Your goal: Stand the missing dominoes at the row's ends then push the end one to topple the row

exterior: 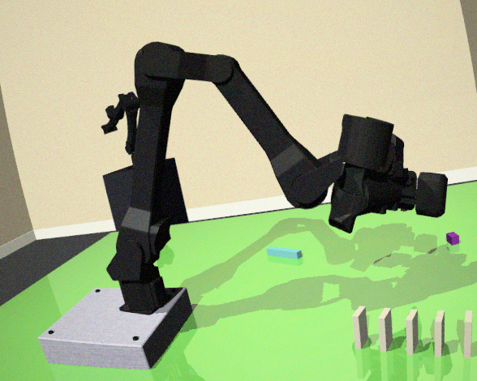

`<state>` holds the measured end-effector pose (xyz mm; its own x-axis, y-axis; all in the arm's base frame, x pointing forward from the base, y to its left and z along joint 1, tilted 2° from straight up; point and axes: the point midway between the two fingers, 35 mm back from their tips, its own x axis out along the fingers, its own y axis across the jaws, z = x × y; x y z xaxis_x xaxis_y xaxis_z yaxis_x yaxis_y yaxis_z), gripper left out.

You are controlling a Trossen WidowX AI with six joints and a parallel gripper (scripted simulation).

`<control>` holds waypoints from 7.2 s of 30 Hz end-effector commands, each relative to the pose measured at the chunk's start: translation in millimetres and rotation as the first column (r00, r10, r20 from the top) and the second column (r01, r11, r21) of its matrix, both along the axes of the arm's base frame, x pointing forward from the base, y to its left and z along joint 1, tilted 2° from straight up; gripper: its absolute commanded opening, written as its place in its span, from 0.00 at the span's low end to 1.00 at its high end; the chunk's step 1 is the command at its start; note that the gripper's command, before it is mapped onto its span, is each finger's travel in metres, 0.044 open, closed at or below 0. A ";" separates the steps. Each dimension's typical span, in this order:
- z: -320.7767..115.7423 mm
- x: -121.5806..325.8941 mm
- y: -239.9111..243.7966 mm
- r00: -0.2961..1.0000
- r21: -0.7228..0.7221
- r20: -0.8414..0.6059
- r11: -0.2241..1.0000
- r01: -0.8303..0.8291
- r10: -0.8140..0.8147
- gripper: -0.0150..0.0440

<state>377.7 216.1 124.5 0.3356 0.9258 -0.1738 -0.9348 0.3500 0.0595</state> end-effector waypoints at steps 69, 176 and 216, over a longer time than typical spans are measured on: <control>-98.5 -67.2 -29.9 0.972 0.072 0.157 0.980 -0.187 0.174 0.29; -88.5 -64.3 -2.5 -0.023 -0.907 -0.347 0.330 0.261 -0.937 0.91; 50.0 -57.3 -78.9 -0.028 -0.909 -0.345 0.326 0.261 -0.938 0.44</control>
